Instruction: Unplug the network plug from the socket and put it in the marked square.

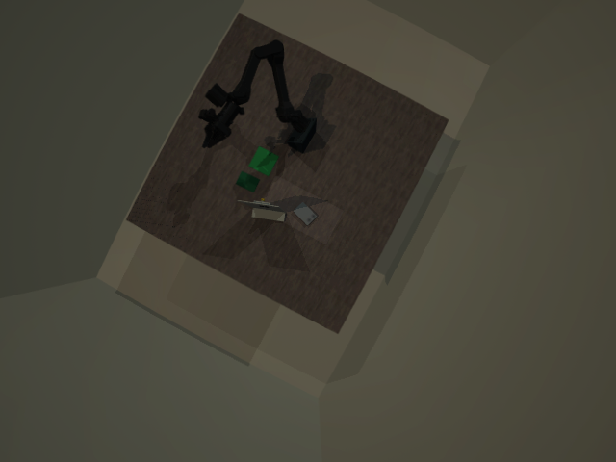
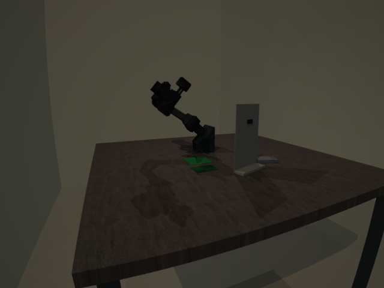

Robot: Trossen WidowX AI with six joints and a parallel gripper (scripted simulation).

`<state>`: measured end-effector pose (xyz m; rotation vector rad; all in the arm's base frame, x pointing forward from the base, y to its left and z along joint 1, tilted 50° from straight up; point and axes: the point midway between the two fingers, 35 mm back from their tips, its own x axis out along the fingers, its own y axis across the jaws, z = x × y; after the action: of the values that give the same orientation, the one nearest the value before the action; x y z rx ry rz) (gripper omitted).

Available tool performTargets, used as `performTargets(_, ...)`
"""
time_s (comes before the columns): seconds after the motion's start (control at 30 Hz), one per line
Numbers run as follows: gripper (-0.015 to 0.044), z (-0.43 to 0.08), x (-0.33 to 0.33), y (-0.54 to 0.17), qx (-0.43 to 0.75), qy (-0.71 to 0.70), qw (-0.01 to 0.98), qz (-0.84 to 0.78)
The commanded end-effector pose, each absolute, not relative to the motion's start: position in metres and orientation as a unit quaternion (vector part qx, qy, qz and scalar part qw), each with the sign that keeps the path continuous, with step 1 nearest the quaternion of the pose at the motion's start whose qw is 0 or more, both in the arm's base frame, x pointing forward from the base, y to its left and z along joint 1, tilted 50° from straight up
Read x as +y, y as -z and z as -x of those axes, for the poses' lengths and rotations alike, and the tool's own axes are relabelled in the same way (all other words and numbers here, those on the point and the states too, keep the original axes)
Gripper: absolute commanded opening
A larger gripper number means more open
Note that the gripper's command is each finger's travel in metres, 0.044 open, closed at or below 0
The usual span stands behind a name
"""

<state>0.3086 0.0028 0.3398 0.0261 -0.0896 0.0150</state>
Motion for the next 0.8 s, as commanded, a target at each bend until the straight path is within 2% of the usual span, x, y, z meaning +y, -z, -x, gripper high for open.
performTargets(0.0, 0.0374, -0.309, 0.003, -0.338, -0.043, -0.009, 0.999, -0.015)
performTargets(0.27, 0.0164, -0.320, 0.019, -0.265, 0.046, -0.055, 0.992, -0.103)
performTargets(0.77, 0.0156, -0.293, 0.049, -0.122, 0.245, -0.097, 0.918, -0.298)
